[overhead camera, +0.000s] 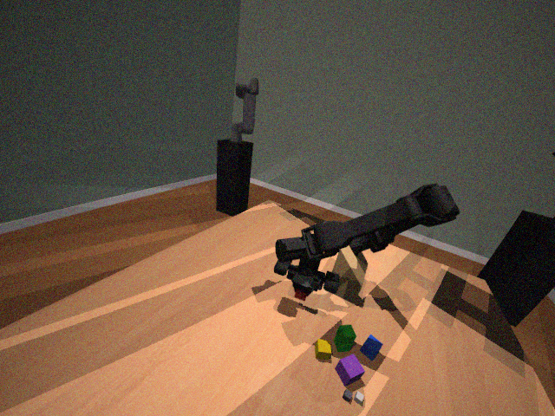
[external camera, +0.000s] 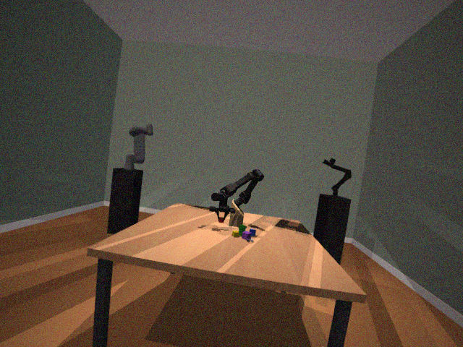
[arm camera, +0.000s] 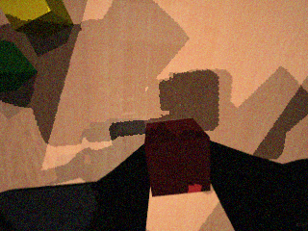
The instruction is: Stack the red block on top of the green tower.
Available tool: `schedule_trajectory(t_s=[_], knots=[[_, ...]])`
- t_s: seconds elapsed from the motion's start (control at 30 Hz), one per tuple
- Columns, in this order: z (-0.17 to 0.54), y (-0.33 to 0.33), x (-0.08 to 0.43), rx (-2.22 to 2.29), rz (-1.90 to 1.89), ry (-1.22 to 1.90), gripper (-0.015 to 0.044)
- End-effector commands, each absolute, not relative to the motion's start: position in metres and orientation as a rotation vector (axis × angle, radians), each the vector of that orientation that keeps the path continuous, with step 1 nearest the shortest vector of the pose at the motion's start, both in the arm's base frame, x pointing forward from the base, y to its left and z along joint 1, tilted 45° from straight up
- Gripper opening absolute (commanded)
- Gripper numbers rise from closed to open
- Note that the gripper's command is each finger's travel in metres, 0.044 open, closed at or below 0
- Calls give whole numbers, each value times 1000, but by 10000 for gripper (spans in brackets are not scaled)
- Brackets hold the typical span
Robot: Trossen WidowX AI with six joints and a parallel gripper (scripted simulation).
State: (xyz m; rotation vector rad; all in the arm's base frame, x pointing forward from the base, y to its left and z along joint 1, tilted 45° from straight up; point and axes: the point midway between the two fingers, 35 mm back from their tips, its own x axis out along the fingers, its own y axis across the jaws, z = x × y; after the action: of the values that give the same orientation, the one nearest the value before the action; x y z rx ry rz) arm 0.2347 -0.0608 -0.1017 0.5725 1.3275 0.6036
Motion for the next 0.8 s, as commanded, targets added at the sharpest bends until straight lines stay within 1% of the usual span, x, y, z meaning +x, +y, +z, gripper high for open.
schedule_trajectory(t_s=[0.0, 0.37, 0.57, 0.77], knots=[[-90, -75, 235, 557, 599, 1322, 0], [-58, -106, 228, 555, 598, 1323, 0], [-57, -105, 228, 555, 598, 1324, 0], [-34, -88, 247, 550, 586, 1328, 0]])
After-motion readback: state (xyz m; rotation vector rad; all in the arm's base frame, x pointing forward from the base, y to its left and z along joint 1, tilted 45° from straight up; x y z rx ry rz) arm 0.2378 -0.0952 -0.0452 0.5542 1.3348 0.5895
